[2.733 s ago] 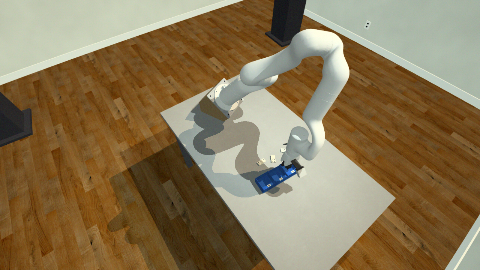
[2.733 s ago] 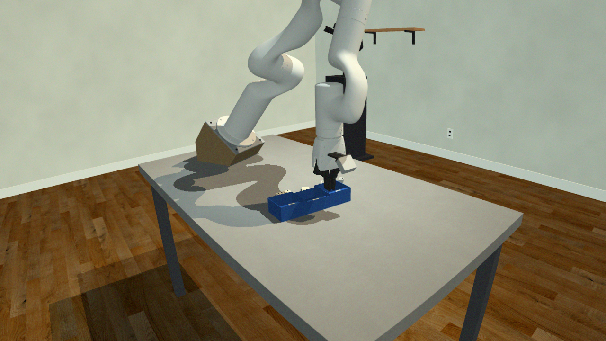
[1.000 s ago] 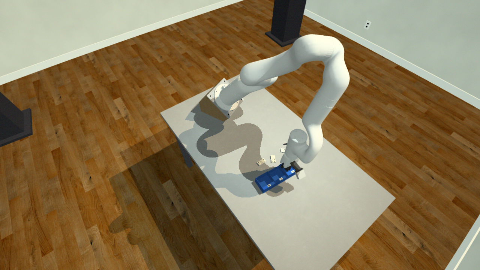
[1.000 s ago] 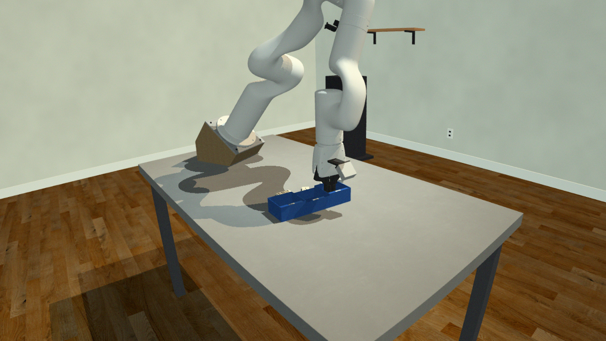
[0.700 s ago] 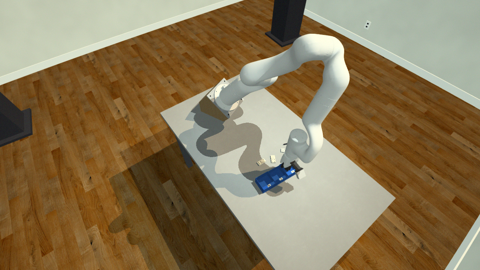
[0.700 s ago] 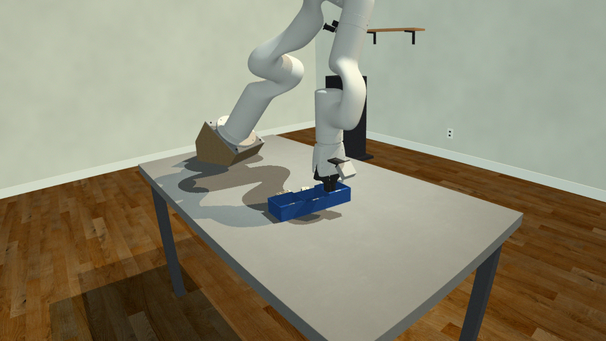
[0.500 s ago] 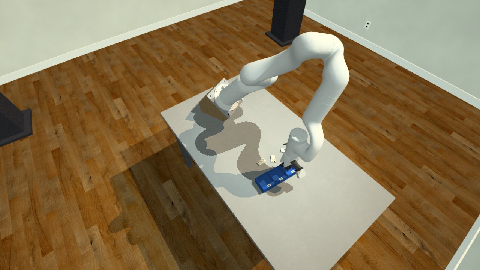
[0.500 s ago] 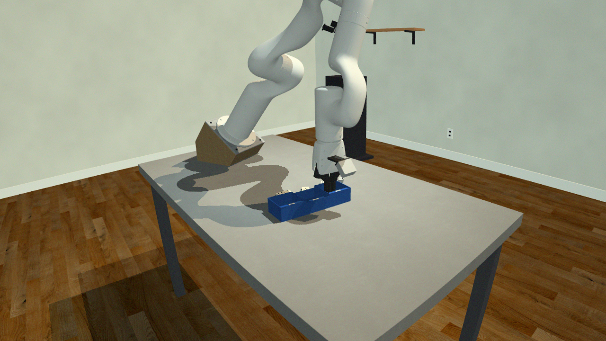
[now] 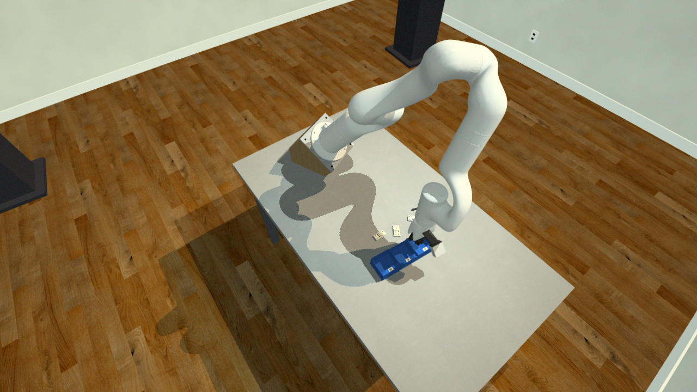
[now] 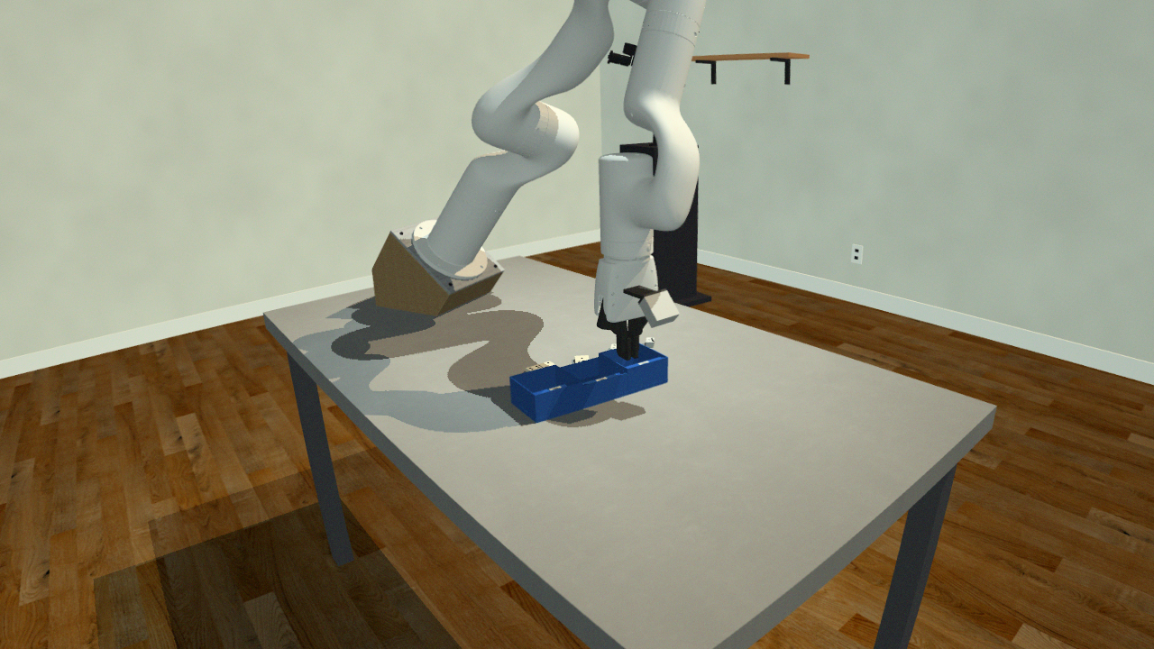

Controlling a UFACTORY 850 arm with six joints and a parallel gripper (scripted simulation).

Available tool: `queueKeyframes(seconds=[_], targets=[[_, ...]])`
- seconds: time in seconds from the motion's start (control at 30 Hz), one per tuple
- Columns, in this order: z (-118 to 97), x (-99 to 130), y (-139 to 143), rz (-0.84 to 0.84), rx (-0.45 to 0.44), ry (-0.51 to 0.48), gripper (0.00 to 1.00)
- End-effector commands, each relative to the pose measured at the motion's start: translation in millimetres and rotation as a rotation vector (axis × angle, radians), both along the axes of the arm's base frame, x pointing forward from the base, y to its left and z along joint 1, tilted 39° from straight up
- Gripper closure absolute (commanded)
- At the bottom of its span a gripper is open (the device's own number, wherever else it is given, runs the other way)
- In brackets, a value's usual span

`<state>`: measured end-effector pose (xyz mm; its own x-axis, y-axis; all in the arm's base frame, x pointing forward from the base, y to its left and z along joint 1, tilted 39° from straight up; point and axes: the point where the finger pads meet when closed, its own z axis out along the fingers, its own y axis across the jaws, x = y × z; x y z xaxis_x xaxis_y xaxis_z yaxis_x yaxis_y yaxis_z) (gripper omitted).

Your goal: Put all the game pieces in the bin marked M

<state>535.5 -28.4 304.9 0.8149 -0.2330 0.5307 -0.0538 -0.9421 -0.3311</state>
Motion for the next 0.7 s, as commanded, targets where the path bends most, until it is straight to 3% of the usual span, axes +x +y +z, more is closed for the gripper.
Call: queueKeyframes(seconds=[0.0,0.23,0.47,0.67], targets=[[9.9,-6.4,-3.0,0.000,0.000,0.000,0.93],[25.5,-17.9,-7.8,0.000,0.000,0.000,0.93],[26.7,-18.7,-8.2,0.000,0.000,0.000,0.93],[59.2,-42.7,-18.2,0.000,0.000,0.000,0.93]])
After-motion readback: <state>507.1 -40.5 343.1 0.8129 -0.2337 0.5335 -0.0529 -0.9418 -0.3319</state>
